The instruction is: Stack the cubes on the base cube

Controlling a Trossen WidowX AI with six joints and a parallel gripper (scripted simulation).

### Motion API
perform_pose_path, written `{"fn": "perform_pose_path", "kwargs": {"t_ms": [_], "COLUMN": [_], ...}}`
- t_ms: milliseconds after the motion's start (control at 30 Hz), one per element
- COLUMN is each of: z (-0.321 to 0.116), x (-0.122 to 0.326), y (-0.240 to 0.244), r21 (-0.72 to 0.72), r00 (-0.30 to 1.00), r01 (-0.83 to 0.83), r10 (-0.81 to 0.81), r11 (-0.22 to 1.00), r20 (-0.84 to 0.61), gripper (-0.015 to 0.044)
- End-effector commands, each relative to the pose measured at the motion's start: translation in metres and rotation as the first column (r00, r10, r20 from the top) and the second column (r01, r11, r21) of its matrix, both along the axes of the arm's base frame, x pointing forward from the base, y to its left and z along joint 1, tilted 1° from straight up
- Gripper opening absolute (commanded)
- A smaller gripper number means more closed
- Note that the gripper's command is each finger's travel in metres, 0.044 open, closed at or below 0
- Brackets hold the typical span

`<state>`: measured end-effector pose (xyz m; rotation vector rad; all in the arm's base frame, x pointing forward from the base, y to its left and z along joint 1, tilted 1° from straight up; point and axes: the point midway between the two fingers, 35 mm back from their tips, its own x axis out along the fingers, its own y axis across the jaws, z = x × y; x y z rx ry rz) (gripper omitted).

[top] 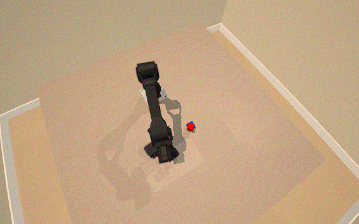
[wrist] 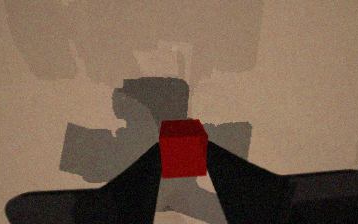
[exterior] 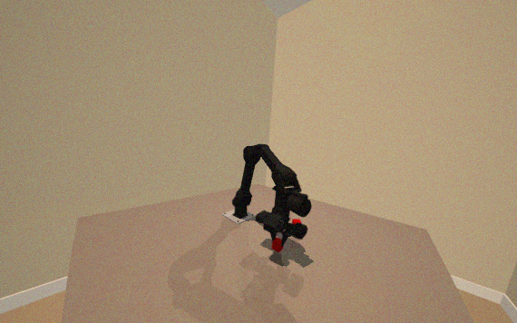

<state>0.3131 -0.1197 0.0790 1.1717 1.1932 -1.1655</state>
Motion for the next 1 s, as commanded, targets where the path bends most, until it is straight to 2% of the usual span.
{"fn": "perform_pose_path", "kwargs": {"t_ms": [0, 733, 967], "z": [0.015, 0.086, 0.088], "x": [0.003, -0.004, -0.003], "y": [0.0, 0.003, 0.008], "r21": [-0.002, -0.001, -0.001], "r00": [1.0, 1.0, 1.0], "r01": [0.002, 0.002, -0.013], "r10": [-0.002, -0.002, 0.013], "r11": [1.0, 1.0, 1.0], "r20": [0.016, 0.016, 0.015], "gripper": [0.0105, 0.0105, 0.0105]}}
